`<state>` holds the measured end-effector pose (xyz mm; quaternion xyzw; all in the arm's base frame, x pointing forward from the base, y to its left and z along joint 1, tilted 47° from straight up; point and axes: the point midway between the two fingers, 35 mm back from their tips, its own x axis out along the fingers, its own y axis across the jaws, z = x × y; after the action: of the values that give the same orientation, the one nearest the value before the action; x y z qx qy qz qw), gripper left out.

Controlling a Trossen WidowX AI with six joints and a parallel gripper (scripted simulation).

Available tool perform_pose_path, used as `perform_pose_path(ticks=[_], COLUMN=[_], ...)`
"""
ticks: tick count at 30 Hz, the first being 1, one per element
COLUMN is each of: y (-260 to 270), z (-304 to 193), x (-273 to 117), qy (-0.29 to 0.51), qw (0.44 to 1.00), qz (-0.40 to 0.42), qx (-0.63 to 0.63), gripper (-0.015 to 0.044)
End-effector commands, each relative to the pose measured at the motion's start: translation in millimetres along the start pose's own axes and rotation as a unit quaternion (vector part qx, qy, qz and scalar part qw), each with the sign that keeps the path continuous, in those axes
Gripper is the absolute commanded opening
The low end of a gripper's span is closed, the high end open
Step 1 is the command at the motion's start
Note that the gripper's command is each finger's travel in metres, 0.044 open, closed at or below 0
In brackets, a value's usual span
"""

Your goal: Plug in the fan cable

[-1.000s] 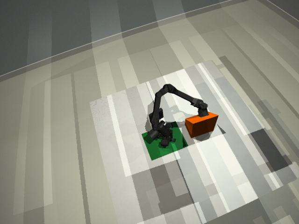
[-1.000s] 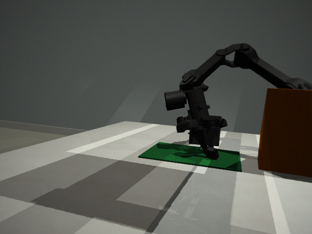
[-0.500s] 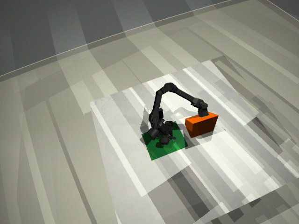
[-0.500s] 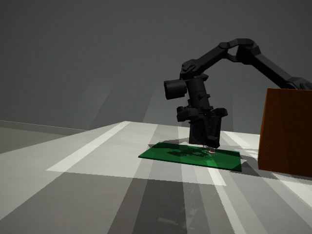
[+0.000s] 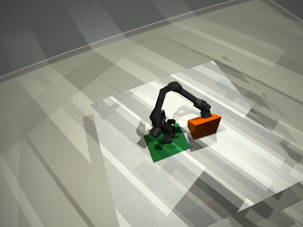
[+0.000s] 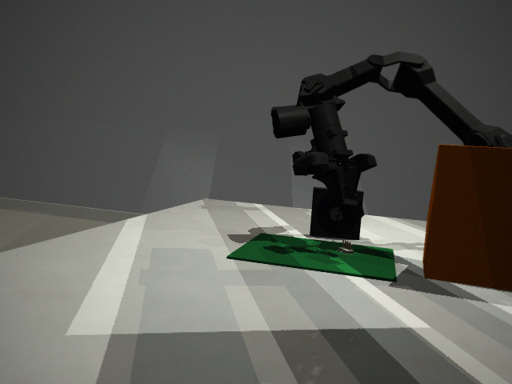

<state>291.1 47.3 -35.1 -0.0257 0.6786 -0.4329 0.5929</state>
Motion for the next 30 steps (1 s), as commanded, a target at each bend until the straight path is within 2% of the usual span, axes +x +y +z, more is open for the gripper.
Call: perform_pose_path(ticks=[1, 15, 30], y=[0, 21, 46], z=[-5, 20, 49], x=[-14, -24, -40], qy=[-0.002, -0.075, -0.148], qw=[1.000, 0.977, 0.894], qz=[0.008, -0.005, -0.058], qx=[0.002, -0.198, -0.419], gripper=[0.0000, 0.0000, 0.0000])
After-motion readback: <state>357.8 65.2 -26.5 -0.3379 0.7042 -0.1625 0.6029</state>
